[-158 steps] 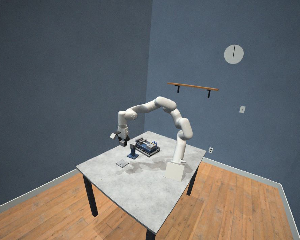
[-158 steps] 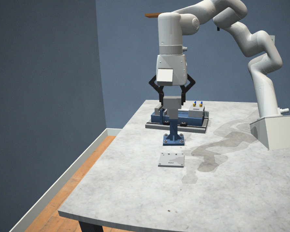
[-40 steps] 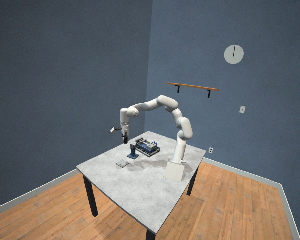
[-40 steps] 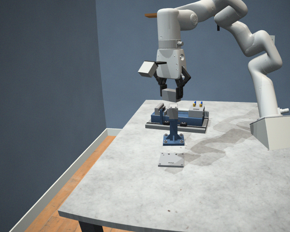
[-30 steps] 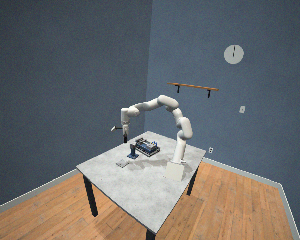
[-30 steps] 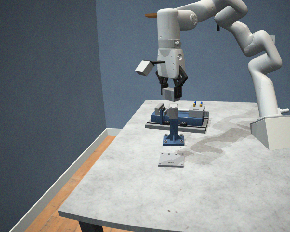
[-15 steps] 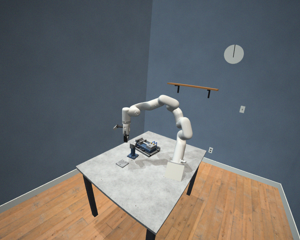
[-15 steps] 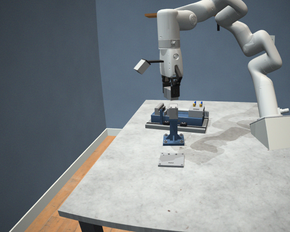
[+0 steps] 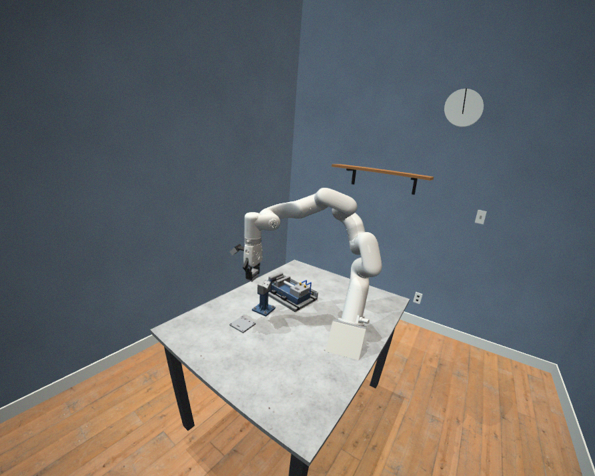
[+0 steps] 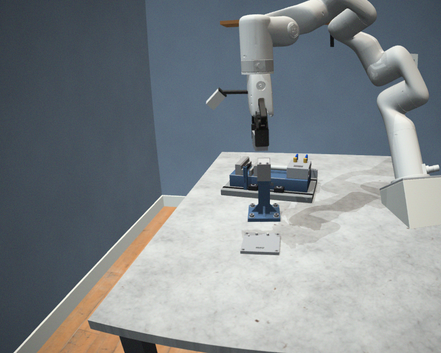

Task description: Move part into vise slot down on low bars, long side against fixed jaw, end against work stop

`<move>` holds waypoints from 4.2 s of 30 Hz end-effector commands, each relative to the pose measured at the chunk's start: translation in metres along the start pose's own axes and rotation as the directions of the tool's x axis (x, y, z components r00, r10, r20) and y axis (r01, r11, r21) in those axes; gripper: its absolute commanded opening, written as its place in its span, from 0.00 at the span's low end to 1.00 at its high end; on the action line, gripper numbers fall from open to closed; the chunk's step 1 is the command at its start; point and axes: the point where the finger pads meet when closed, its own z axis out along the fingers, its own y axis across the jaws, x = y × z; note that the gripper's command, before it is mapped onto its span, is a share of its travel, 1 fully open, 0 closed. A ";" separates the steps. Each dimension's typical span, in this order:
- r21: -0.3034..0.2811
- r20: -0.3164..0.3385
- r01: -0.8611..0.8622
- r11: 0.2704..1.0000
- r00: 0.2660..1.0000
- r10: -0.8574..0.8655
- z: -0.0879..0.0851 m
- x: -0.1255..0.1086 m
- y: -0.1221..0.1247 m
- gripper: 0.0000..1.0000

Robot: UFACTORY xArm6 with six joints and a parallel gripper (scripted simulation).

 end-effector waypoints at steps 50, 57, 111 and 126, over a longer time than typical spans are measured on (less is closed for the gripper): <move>0.006 -0.003 -0.888 0.460 0.460 0.888 -0.001 -0.010 0.052 0.00; 0.006 -0.002 -0.927 0.376 0.376 0.927 -0.001 -0.011 0.056 0.00; 0.007 0.000 -0.994 -0.109 -0.109 0.994 0.001 -0.019 0.079 0.00; 0.007 0.000 -0.991 -0.132 -0.132 0.991 0.001 -0.019 0.080 0.00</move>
